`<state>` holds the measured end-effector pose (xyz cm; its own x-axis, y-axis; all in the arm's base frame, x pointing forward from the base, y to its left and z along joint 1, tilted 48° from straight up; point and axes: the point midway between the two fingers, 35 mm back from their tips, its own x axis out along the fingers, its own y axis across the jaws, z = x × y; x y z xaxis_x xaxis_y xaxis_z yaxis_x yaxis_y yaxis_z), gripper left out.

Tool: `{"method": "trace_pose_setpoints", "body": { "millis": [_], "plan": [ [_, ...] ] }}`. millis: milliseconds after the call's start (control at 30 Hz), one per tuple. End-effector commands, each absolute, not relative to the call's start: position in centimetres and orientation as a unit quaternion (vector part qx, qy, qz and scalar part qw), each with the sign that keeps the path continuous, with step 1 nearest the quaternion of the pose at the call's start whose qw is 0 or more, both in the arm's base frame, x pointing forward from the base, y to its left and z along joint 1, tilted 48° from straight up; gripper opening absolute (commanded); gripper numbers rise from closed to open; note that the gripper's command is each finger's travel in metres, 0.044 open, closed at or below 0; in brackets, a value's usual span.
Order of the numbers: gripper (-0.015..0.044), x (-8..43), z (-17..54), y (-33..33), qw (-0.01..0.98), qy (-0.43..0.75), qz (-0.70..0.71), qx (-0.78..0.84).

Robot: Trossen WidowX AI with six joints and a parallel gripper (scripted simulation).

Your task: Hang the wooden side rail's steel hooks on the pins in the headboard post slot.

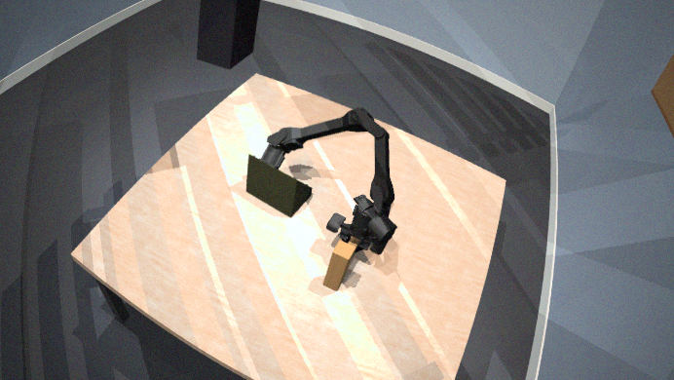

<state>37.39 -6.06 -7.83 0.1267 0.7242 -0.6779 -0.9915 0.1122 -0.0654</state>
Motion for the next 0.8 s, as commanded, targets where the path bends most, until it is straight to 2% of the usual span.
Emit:
{"method": "trace_pose_setpoints", "body": {
  "millis": [0,767],
  "plan": [
    [0.0,37.36,-7.78,-6.84,0.706,0.254,0.605,-0.267],
    [0.0,37.36,-7.97,-6.99,0.706,0.254,0.605,-0.267]
  ]
}}
